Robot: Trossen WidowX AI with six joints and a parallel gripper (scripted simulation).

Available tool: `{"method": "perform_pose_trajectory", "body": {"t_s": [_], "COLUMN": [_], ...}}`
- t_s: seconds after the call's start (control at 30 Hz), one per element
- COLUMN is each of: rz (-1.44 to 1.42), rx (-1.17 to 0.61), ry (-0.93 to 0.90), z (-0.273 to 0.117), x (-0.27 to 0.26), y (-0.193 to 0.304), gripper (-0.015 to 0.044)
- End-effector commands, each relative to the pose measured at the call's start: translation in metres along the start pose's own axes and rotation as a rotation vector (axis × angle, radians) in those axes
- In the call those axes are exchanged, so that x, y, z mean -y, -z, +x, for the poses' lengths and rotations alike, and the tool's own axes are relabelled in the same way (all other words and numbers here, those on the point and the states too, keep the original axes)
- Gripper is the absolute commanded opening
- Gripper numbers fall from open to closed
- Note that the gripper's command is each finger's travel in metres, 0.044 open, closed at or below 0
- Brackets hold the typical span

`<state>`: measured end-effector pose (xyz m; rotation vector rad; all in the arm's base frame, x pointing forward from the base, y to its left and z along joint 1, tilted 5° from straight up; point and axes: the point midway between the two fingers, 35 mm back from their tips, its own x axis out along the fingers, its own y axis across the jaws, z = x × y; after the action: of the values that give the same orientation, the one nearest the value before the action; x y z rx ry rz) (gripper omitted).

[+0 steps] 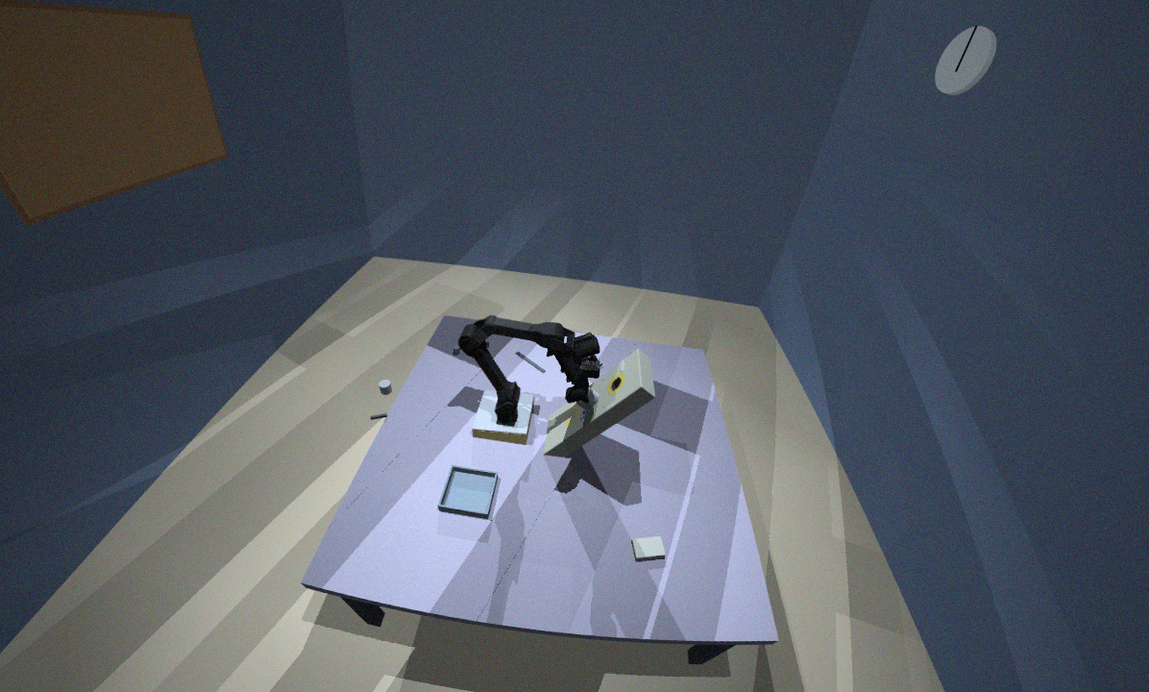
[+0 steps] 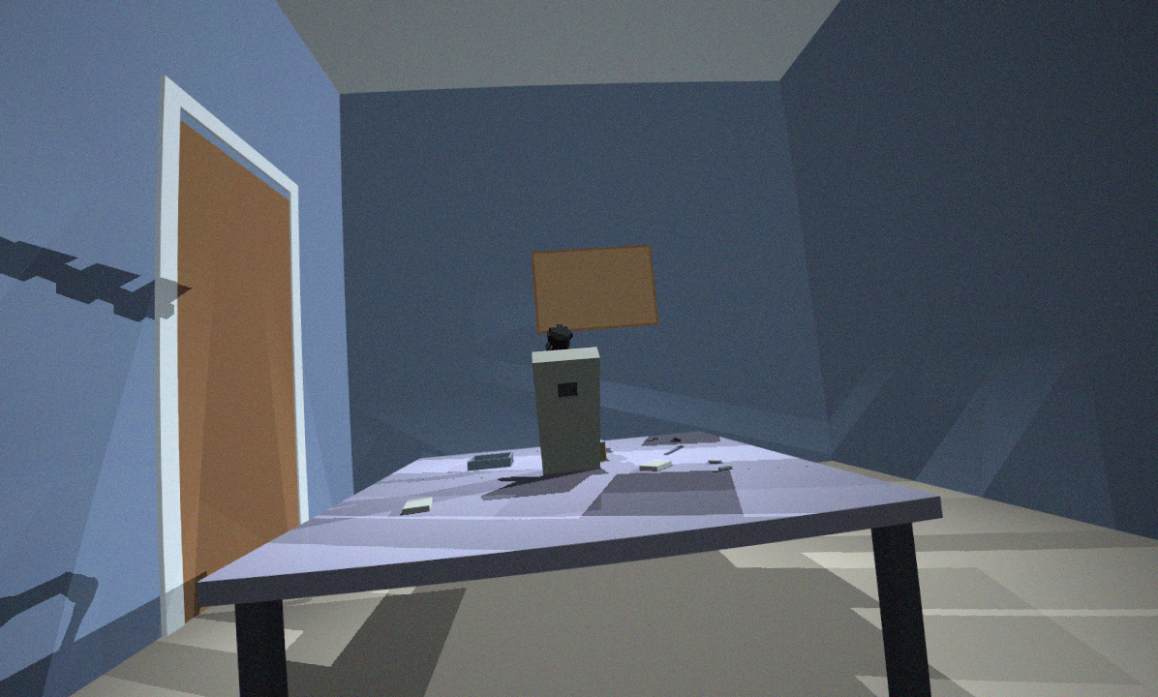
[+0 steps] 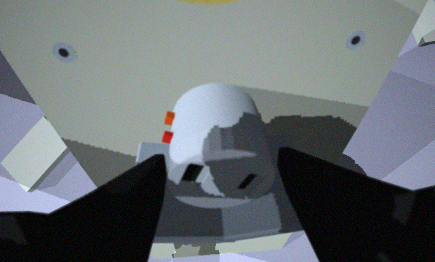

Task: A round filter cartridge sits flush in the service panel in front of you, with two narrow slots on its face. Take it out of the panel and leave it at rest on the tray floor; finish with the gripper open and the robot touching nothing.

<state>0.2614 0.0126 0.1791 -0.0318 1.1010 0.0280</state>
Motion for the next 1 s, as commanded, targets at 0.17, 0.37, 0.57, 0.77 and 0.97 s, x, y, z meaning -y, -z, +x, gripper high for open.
{"method": "perform_pose_trajectory", "body": {"t_s": [0.17, 0.37, 0.57, 0.77, 0.97], "rz": [0.0, 0.0, 0.0, 0.0, 0.0], "rx": [0.001, 0.001, 0.002, 0.002, 0.001], "ry": [0.0, 0.0, -0.003, -0.003, -0.003], "z": [0.0, -0.001, -0.01, -0.022, -0.049], "x": [0.0, 0.0, -0.001, -0.001, -0.001], "y": [0.0, -0.002, -0.021, -0.025, -0.029], "gripper": [0.0192, 0.0054, 0.0, 0.0, 0.0]}}
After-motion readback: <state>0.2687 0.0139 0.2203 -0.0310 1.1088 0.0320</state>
